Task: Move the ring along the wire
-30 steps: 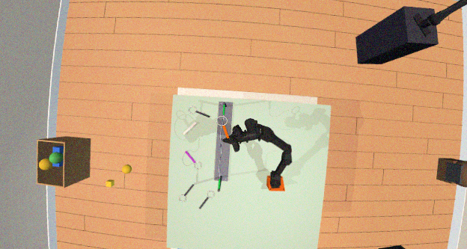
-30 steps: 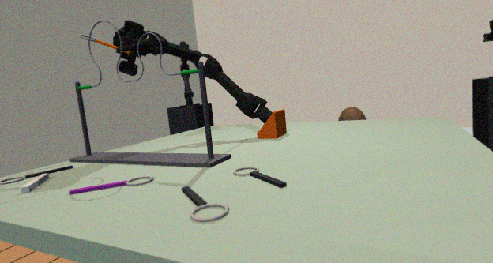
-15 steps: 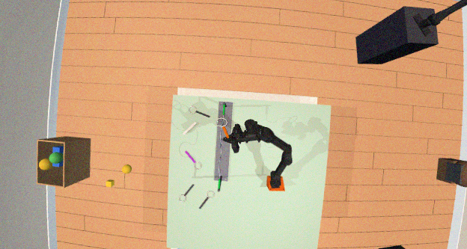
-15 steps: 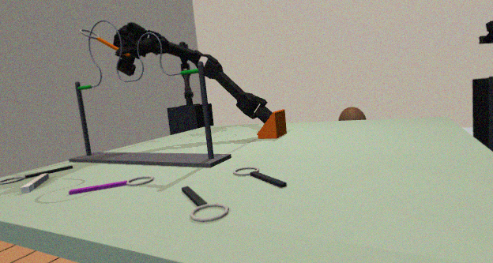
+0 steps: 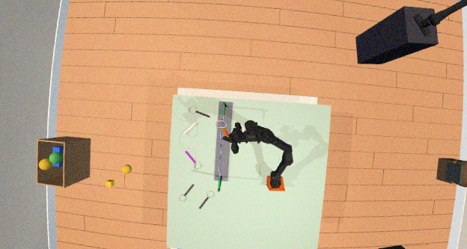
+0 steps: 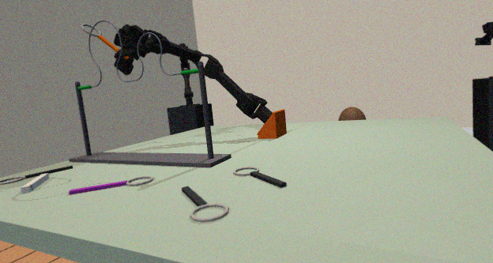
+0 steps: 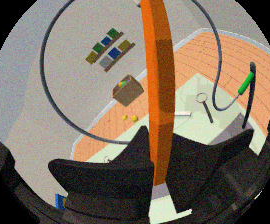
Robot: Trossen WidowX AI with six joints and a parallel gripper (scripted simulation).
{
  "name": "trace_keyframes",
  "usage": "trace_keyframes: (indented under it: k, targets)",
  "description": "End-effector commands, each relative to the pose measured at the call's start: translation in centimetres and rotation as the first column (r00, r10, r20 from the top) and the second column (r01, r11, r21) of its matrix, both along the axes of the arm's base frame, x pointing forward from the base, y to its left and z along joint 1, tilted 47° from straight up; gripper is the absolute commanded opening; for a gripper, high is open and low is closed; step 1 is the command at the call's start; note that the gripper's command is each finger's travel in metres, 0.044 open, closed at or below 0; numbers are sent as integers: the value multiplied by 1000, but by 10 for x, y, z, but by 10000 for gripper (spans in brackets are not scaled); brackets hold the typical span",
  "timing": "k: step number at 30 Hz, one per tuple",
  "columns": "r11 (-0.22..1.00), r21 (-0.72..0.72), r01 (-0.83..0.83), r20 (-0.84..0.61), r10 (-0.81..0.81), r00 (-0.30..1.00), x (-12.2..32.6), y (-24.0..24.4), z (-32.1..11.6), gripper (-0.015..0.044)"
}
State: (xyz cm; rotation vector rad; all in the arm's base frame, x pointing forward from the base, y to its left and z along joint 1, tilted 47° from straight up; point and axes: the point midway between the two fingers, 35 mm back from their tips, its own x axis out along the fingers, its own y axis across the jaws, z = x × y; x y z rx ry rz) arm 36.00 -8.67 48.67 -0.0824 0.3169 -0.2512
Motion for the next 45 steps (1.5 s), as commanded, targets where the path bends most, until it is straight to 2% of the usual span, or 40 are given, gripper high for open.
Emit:
trace_keyframes:
  k: [1,23,45]
  targets:
    - [998,-58,8,-8,-8,1000,-1,-3,0,-150]
    - [944,-329,19,-35,-32,999,-2,-13,3,-150]
    - [820,-572,13,-56,-55,997,-3,-22,8,-150]
